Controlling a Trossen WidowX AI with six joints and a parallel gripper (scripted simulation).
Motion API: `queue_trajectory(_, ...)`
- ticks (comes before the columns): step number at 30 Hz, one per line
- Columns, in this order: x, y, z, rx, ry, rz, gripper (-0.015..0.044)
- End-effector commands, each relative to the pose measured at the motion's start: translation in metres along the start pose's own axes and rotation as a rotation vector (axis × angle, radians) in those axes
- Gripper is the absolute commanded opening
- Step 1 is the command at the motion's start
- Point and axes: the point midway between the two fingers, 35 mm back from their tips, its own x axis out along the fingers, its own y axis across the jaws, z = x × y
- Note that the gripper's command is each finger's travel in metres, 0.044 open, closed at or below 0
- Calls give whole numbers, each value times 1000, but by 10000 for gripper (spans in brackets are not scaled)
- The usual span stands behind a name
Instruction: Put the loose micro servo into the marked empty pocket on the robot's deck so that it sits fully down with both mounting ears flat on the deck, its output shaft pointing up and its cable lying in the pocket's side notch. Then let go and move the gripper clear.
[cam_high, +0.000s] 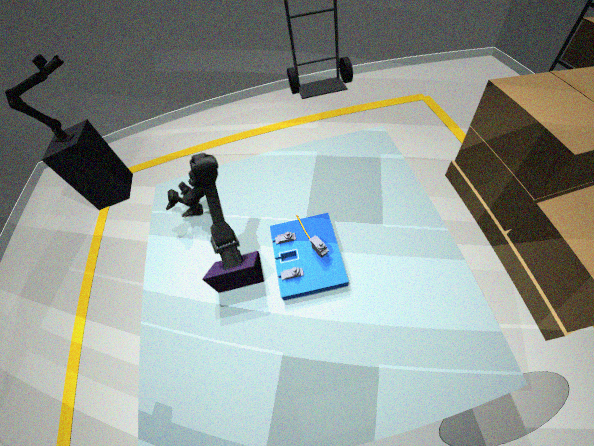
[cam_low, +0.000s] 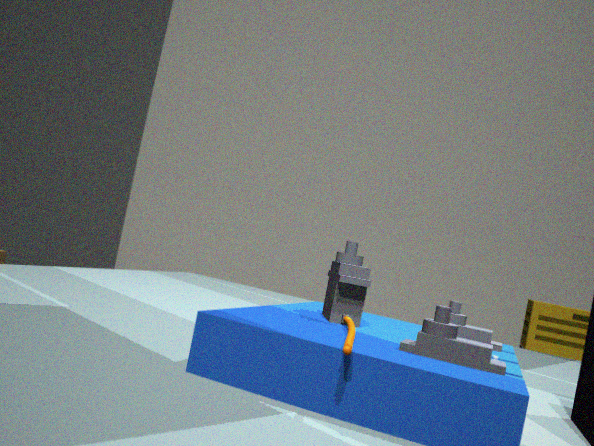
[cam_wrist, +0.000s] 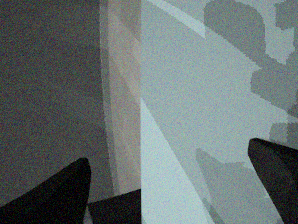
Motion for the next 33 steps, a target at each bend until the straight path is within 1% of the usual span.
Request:
queue_trajectory(1, -19, -11, 20, -13, -69, -64, 440)
queue_trajectory(11, -63, -38, 48, -66, -180, -200, 440)
queue_trajectory(20, -114, -65, 70, -106, -283, -372, 440)
queue_trajectory(28, -161, -88, 80, -105, -355, -526, 440)
queue_trajectory(33, -186, -96, 80, -50, -396, -597, 440)
